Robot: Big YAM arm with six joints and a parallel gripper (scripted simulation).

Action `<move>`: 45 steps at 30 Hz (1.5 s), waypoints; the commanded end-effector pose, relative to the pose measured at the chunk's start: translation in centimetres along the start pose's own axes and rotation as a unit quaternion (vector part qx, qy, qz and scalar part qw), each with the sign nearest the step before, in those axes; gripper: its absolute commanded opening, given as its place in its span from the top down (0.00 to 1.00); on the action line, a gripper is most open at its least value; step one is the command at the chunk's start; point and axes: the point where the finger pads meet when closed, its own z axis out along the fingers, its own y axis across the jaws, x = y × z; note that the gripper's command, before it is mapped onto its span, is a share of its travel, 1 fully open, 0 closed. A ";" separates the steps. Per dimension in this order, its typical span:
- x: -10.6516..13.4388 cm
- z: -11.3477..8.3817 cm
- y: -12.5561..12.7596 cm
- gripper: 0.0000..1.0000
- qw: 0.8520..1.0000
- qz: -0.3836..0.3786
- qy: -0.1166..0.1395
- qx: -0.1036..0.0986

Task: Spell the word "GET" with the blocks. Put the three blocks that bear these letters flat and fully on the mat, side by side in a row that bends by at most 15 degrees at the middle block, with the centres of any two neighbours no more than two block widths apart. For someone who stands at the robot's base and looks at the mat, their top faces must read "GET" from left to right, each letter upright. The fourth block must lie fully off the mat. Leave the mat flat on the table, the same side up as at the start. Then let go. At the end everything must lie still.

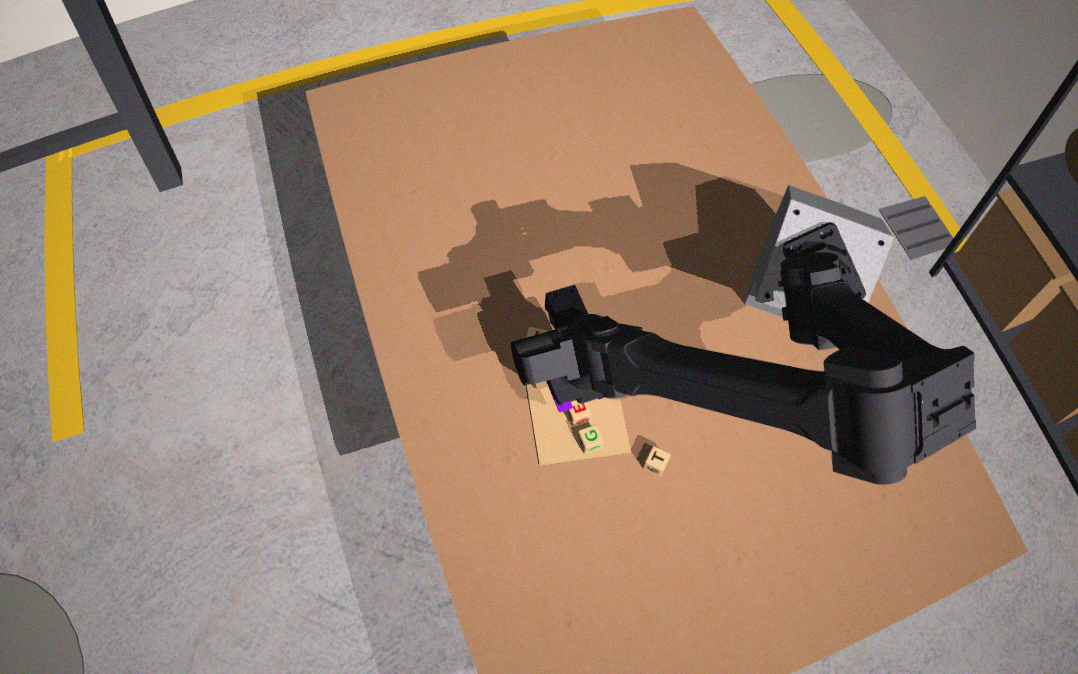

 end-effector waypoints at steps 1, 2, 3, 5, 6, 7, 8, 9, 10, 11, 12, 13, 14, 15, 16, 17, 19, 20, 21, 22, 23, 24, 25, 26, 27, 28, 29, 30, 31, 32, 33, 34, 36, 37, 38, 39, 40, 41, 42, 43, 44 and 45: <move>-0.1 -2.0 1.5 0.44 1.000 -0.015 -0.007 -0.014; -0.1 -2.3 1.5 0.44 1.000 -0.016 -0.007 -0.014; -0.1 -2.6 1.5 0.44 1.000 -0.016 -0.007 -0.014; -0.1 -3.0 1.5 0.44 1.000 -0.016 -0.007 -0.015; -0.1 -3.2 1.4 0.44 1.000 -0.015 -0.007 -0.014; -0.1 -3.4 1.3 0.44 1.000 -0.015 -0.007 -0.013; -0.1 -3.4 1.3 0.44 1.000 -0.015 -0.007 -0.013; -0.1 -3.4 1.3 0.44 1.000 -0.015 -0.007 -0.013; -0.7 -2.9 0.6 0.44 1.000 -0.004 -0.005 -0.002; -0.7 -3.1 0.8 0.44 1.000 -0.005 -0.006 -0.004; -0.4 -3.4 1.0 0.44 1.000 -0.009 -0.006 -0.007; -0.3 -3.7 1.2 0.44 1.000 -0.013 -0.007 -0.011; -0.2 -3.9 1.4 0.44 1.000 -0.015 -0.007 -0.013; -0.1 -3.9 1.4 0.44 1.000 -0.016 -0.007 -0.013; 0.0 -3.7 1.3 0.44 1.000 -0.016 -0.005 -0.011; 0.0 -3.6 1.2 0.44 1.000 -0.015 -0.005 -0.009; -0.1 -3.5 1.0 0.00 1.000 -0.013 -0.005 -0.006; -0.1 -3.5 0.9 0.00 1.000 -0.013 -0.005 -0.006; -0.1 -3.5 0.9 0.00 1.000 -0.013 -0.005 -0.006; -0.1 -3.5 0.9 0.00 1.000 -0.013 -0.005 -0.006; -0.1 -3.5 0.9 0.00 1.000 -0.013 -0.005 -0.006; -0.1 -3.5 0.9 0.00 1.000 -0.013 -0.005 -0.006; -0.1 -3.5 0.9 0.00 1.000 -0.013 -0.005 -0.006; -0.1 -3.5 0.9 0.00 1.000 -0.013 -0.005 -0.006; -0.1 -3.5 0.9 0.00 1.000 -0.013 -0.005 -0.006; -0.1 -3.5 0.9 0.00 1.000 -0.013 -0.005 -0.006; -0.1 -3.5 0.9 0.00 1.000 -0.013 -0.005 -0.006; 0.0 -3.5 0.9 0.00 1.000 -0.015 -0.005 -0.006; 0.3 -3.4 0.8 0.00 1.000 -0.021 -0.004 -0.005; 0.6 -3.2 0.4 0.00 1.000 -0.029 -0.002 -0.001; 0.8 -3.0 -0.1 0.00 0.999 -0.036 -0.001 0.003; 0.9 -2.9 -0.4 0.00 0.999 -0.047 -0.002 0.005; 1.3 -2.8 -0.6 0.00 0.997 -0.083 -0.002 0.006; 1.6 -2.8 -0.8 0.00 0.994 -0.107 -0.002 0.007; 1.9 -2.8 -0.9 0.00 0.991 -0.137 -0.002 0.006; 2.3 -2.7 -1.0 0.00 0.985 -0.171 -0.003 0.005; 2.7 -2.7 -1.1 0.00 0.978 -0.208 -0.004 0.004; 3.2 -2.6 -1.3 0.00 0.973 -0.231 -0.004 0.004; 3.2 -2.6 -1.3 0.00 0.973 -0.231 -0.004 0.004; 3.2 -2.6 -1.3 0.00 0.973 -0.231 -0.004 0.004; 4.1 -3.0 -0.1 0.00 0.957 -0.289 -0.006 -0.004; 4.2 -2.5 -1.8 0.00 0.951 -0.309 -0.004 0.005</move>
